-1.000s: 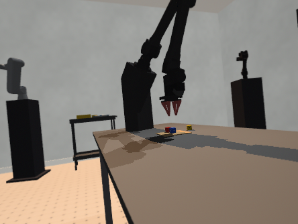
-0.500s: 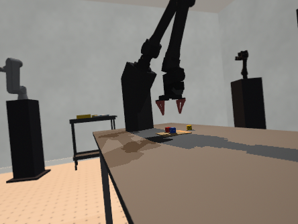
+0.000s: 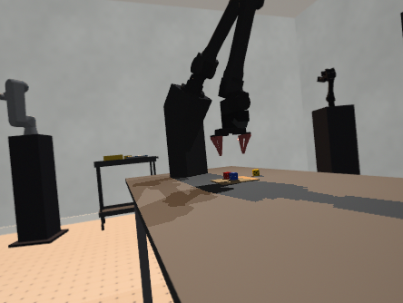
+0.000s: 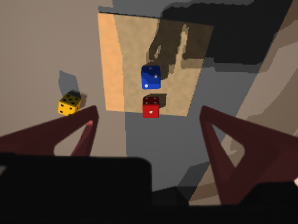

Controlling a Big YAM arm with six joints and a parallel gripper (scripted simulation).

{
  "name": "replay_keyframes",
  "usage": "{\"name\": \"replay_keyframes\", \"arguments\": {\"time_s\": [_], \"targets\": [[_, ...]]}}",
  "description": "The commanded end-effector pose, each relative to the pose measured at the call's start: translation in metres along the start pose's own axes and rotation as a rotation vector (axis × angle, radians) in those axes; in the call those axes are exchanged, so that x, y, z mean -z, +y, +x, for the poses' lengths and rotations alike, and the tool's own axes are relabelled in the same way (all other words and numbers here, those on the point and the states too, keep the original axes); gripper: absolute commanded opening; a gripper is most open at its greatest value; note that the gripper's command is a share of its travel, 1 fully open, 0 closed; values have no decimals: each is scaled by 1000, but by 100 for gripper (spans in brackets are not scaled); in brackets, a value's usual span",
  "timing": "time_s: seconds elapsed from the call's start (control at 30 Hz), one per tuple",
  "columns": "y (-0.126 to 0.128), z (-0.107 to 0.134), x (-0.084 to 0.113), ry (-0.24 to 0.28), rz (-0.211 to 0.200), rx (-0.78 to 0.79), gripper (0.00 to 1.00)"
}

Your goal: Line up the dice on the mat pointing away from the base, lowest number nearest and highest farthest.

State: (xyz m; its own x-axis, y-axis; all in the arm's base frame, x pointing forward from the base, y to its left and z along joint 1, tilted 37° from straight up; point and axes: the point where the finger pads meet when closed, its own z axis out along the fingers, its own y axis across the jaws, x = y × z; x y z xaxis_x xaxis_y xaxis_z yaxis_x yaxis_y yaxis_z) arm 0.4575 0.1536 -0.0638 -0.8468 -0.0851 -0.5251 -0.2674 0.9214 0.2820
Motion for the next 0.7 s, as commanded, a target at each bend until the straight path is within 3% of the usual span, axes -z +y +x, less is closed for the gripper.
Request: {"name": "replay_keyframes", "arguments": {"time_s": [0.0, 0.07, 0.13, 0.27, 0.37, 0.6, 0.63, 0.67], "targets": [[12, -4, 4, -22, -5, -16, 100], [30, 0, 3, -24, -6, -72, 100], [30, 0, 3, -24, -6, -72, 100], [87, 24, -3, -18, -9, -262, 100], [107, 34, -4, -19, -11, -336, 100], [130, 52, -6, -13, -9, -435, 100], [122, 47, -6, -20, 2, -452, 39], [122, 47, -6, -20, 2, -452, 39]]}}
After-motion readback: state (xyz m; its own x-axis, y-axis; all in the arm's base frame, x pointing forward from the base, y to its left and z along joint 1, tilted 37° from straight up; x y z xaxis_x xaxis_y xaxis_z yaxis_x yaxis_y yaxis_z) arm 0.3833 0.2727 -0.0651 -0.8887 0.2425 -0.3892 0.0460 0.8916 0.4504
